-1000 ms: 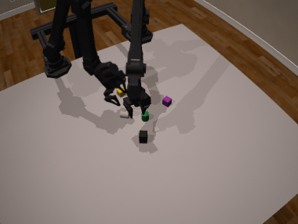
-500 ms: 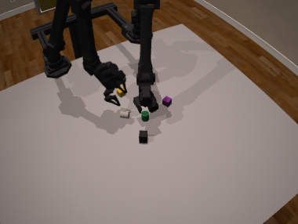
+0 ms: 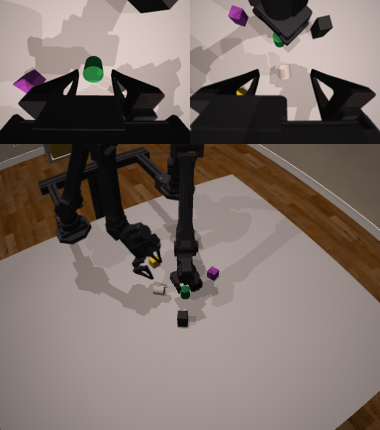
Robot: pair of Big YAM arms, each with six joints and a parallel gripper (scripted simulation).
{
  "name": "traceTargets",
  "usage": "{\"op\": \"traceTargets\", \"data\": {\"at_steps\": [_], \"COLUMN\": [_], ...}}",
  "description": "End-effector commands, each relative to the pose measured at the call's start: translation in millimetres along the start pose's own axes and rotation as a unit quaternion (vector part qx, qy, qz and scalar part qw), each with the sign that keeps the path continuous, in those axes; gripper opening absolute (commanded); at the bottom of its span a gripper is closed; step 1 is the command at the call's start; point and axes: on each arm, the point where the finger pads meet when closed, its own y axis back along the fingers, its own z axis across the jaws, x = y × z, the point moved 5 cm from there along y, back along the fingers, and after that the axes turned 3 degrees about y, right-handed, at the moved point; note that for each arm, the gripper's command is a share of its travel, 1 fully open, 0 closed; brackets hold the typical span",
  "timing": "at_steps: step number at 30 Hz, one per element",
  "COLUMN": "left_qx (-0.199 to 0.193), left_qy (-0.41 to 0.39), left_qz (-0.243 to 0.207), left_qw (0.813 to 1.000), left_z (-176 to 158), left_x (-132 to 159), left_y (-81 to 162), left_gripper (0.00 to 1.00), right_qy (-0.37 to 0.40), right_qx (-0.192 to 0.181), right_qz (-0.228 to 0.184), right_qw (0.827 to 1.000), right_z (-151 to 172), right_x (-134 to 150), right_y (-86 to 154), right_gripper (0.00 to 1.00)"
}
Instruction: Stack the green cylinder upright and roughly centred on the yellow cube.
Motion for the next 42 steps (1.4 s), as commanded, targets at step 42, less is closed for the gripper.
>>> {"op": "traceTargets", "data": {"at_steps": [42], "left_qx": [0.005], "left_qy": [-0.008], "left_qz": [-0.009], "left_qw": [1.0], "left_z": [-1], "left_x": [-7], "left_y": [-32], "left_gripper": [0.47], "right_qy": [-0.004], "right_qx": [0.001], "right_qz": [-0.001], "right_qw": [1.0], "right_z": [0], "right_x": [-2], "right_y": [0], "right_gripper": [1.0]}}
